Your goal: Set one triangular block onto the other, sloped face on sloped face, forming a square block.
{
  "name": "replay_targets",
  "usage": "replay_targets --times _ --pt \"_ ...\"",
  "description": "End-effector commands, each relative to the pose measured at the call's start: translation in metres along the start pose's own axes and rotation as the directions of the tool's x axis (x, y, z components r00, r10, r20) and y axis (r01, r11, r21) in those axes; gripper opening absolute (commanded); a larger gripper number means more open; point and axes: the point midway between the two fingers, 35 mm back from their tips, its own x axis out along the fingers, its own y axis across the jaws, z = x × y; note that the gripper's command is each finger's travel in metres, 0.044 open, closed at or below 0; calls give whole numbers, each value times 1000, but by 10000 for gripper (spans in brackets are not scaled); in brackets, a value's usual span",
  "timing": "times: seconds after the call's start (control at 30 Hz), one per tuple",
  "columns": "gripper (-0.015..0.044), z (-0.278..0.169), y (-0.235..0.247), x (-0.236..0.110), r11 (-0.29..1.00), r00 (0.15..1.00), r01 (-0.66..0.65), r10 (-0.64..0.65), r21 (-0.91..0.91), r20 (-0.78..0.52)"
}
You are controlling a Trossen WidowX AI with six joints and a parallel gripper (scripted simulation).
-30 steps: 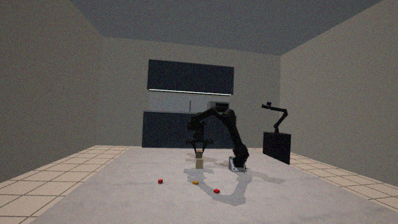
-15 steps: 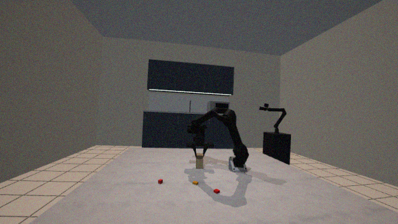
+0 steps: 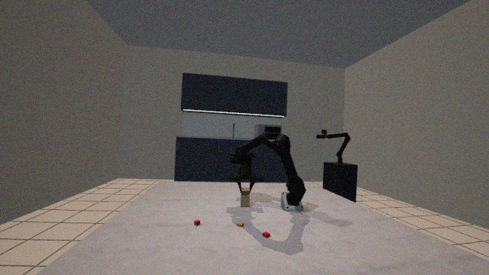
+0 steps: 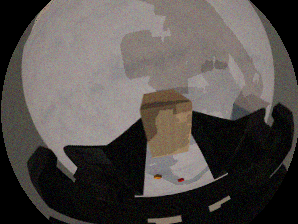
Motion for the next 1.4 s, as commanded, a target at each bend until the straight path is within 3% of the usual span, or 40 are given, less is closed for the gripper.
replay_targets --times 0.0,1.37 --pt "0 0 2 -1 1000 1000 -9 9 3 1" --pt "0 -7 3 14 1000 1000 -13 13 1 2"
